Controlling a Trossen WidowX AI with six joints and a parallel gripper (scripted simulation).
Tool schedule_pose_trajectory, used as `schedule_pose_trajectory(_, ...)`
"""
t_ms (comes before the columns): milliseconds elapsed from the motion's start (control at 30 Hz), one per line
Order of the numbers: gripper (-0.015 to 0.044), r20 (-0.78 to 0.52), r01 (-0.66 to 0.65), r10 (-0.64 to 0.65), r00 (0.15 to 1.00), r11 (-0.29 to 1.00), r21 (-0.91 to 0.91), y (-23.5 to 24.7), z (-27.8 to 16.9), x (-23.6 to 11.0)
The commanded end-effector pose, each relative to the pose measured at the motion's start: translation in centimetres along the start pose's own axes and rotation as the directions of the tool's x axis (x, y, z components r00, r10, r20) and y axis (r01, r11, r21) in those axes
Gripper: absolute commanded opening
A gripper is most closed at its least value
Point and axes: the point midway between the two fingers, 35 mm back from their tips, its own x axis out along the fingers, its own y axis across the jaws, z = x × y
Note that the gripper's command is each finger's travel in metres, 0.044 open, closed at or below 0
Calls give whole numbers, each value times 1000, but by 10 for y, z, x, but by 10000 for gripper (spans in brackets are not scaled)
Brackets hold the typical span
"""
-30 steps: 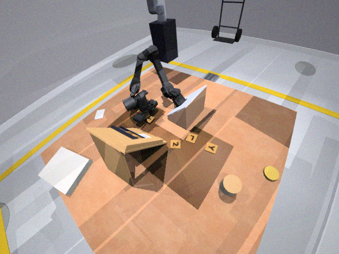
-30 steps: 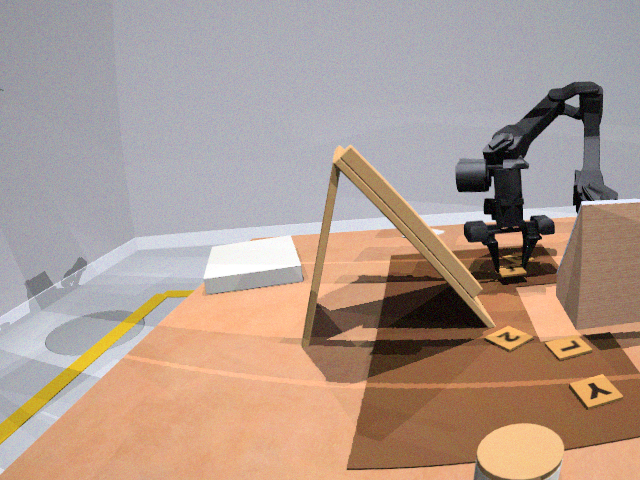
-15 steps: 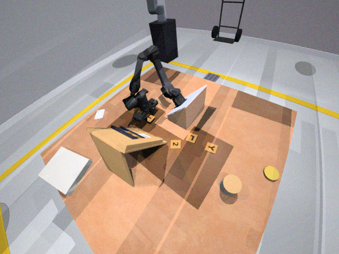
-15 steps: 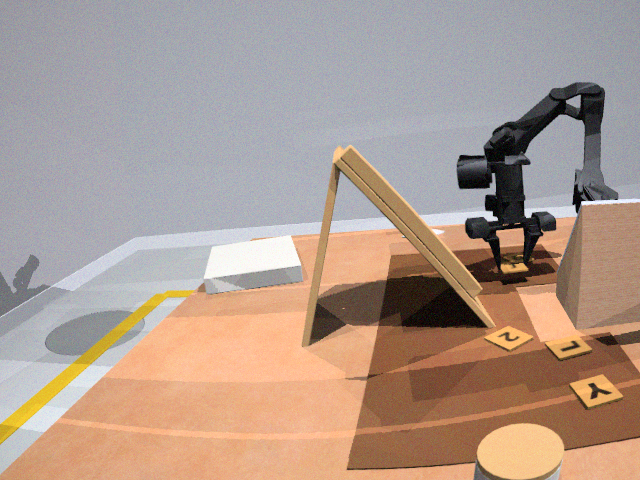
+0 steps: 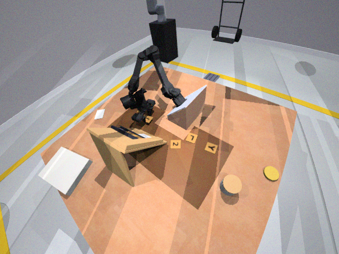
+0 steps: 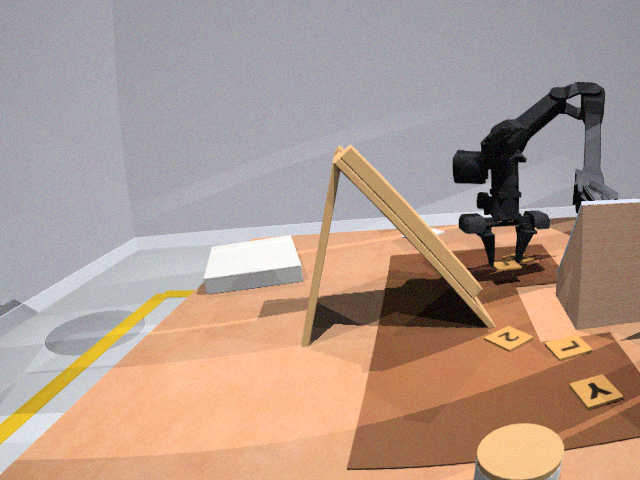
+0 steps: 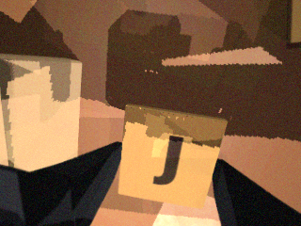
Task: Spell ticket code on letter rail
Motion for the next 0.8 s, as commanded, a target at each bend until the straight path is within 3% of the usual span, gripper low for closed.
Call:
schedule_pose_trajectory(0,0,-7,-52,52,999,997,-54,13,9,-5)
schedule_pose_trajectory(333,0,-13,-189,192,981,948,-255,45,33,-16)
schedule_pose_trajectory(767,0,28,-369,437,899,790,-490,97,67,-57)
